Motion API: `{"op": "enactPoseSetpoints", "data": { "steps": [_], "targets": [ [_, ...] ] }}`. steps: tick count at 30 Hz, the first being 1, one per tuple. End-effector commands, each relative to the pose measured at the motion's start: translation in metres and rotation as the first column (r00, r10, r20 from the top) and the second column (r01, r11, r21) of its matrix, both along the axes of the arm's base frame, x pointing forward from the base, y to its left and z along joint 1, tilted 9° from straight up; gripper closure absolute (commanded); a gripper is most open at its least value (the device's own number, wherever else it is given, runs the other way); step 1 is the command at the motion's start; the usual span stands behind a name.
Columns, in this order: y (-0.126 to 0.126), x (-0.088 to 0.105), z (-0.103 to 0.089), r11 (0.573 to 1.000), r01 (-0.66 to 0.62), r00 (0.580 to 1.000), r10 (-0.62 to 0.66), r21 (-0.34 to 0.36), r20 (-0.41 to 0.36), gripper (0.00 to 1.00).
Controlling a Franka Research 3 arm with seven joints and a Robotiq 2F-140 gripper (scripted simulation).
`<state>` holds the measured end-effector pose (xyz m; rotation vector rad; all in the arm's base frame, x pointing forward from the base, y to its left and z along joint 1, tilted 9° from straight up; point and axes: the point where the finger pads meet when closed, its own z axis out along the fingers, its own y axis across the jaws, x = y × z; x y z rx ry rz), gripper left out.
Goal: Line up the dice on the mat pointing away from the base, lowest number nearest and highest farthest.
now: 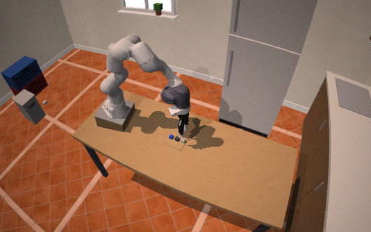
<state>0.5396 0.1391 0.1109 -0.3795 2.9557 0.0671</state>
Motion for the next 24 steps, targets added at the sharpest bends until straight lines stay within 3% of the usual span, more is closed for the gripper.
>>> {"op": "enactPoseSetpoints", "data": {
  "steps": [1,24],
  "targets": [
    [-0.0024,-0.0048,-0.0024,1.000,0.007,1.000,-0.007,-0.004,-0.015,0.00],
    [-0.0025,-0.0051,-0.0001,1.000,0.007,1.000,-0.007,-0.004,-0.015,0.00]
  ]
}}
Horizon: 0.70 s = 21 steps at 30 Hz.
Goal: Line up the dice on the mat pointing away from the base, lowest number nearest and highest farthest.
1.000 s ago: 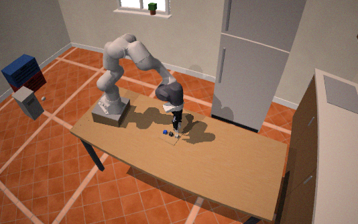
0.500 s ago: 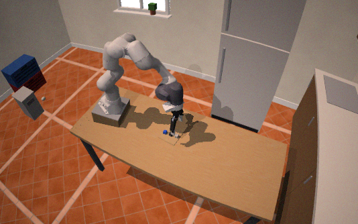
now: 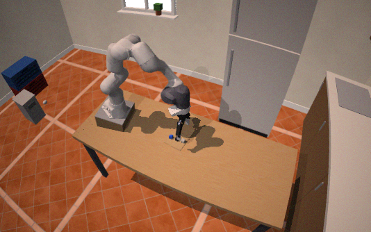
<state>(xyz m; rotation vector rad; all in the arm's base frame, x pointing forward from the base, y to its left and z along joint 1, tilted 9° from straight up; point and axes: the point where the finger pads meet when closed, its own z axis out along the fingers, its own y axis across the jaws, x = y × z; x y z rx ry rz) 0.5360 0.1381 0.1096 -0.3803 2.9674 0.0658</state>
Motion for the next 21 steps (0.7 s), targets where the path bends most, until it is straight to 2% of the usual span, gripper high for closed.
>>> {"op": "enactPoseSetpoints", "data": {
  "steps": [1,10,12,21],
  "targets": [
    [-0.002,-0.002,0.003,1.000,0.006,1.000,-0.006,-0.001,-0.003,0.00],
    [-0.003,-0.006,0.032,1.000,0.006,1.000,-0.006,-0.001,-0.003,0.00],
    [-0.003,-0.006,0.032,1.000,0.006,1.000,-0.006,-0.001,-0.003,0.00],
    [-0.005,-0.010,0.065,1.000,0.006,1.000,-0.006,-0.001,-0.003,0.00]
  ]
}}
